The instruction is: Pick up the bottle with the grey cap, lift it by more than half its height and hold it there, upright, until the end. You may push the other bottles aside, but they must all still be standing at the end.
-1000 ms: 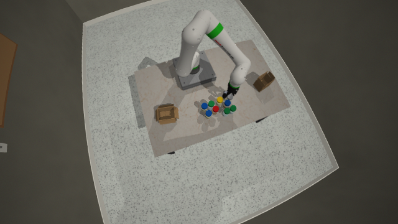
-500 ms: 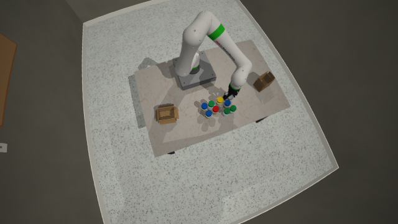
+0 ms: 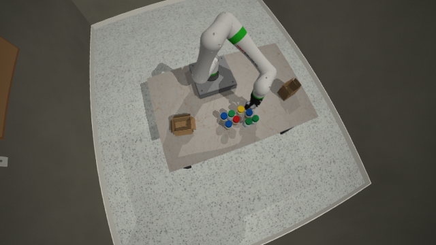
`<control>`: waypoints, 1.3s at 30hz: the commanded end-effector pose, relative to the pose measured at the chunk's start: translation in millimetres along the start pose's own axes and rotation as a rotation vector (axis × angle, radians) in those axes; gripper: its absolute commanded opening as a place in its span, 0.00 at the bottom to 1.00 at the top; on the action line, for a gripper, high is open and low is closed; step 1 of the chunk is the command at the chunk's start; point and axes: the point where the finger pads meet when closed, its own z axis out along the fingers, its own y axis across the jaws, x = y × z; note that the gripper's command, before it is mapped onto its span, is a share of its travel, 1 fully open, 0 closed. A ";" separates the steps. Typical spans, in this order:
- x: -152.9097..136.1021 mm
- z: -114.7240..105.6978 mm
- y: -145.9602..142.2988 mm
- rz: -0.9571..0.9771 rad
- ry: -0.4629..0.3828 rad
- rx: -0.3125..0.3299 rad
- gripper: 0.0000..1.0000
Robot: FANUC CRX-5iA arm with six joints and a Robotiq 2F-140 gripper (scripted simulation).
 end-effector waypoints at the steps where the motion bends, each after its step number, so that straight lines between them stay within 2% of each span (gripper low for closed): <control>1: 1.4 -0.7 -0.3 0.000 0.001 0.001 0.51; 7: 1.4 -0.7 -0.3 0.000 0.001 0.001 0.51; 17: 1.4 -25.7 -0.3 0.000 0.001 0.001 0.51; 24: 1.4 -25.7 -0.3 0.000 0.001 0.001 0.51; 34: 1.4 -47.3 -0.4 0.000 0.002 0.001 0.51; 39: 1.4 -47.3 -0.4 0.000 0.002 0.001 0.51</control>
